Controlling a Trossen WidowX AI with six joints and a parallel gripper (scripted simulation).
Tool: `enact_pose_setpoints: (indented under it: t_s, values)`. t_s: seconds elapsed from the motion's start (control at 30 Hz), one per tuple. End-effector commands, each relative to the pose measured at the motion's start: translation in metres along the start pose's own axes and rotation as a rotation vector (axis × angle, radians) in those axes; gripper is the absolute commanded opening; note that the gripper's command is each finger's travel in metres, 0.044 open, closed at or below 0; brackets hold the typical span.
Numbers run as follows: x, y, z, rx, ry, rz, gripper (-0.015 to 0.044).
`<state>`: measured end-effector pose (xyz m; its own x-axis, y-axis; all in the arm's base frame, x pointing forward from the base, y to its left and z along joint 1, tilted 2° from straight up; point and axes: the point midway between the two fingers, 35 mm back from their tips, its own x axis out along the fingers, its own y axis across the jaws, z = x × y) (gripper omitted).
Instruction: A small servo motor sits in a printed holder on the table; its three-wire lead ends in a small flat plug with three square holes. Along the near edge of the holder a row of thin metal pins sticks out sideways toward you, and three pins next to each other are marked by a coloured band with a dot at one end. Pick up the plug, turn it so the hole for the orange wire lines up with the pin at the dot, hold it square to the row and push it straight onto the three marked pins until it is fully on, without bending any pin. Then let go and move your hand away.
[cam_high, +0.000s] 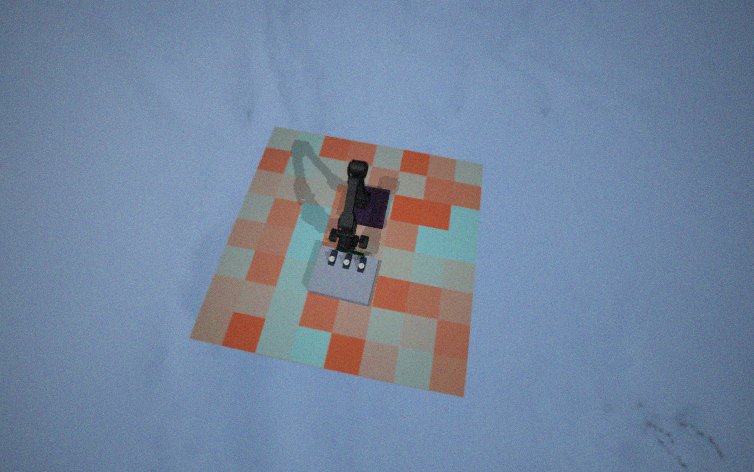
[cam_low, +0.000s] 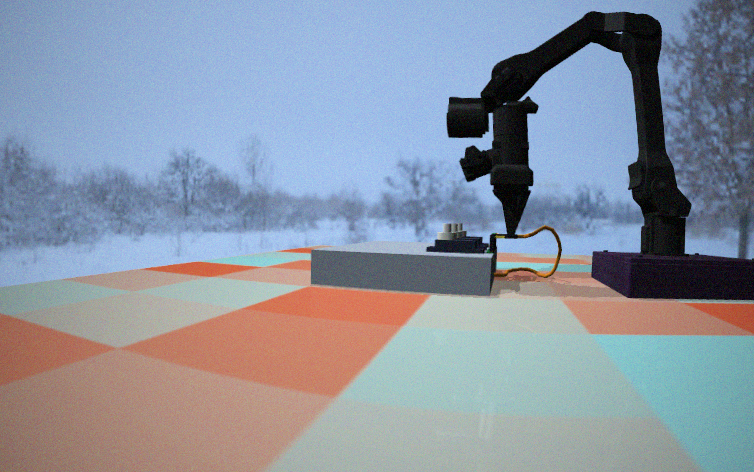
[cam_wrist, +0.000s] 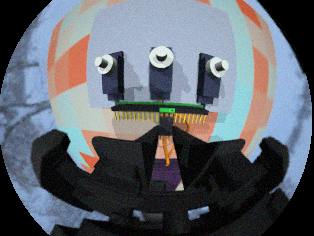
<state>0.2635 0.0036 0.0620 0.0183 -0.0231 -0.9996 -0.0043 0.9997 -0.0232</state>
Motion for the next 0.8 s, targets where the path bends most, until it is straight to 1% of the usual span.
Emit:
enact_pose_setpoints:
  t_s: [0.0, 0.23, 0.3, 0.43, 0.5, 0.77]
  values:
    - [0.001, 0.0, 0.001, 0.0, -0.006, -0.004, 0.0053]
    - [0.0, 0.0, 0.0, 0.0, -0.005, -0.004, 0.0236]
    - [-0.011, 0.0, 0.001, 0.0, -0.006, -0.004, 0.0289]
    - [-0.049, 0.0, 0.0, 0.0, -0.006, -0.004, 0.0394]
    - [-0.058, 0.0, -0.001, 0.0, -0.006, -0.004, 0.044]
    - [-0.058, 0.0, -0.001, 0.0, -0.006, -0.004, 0.044]
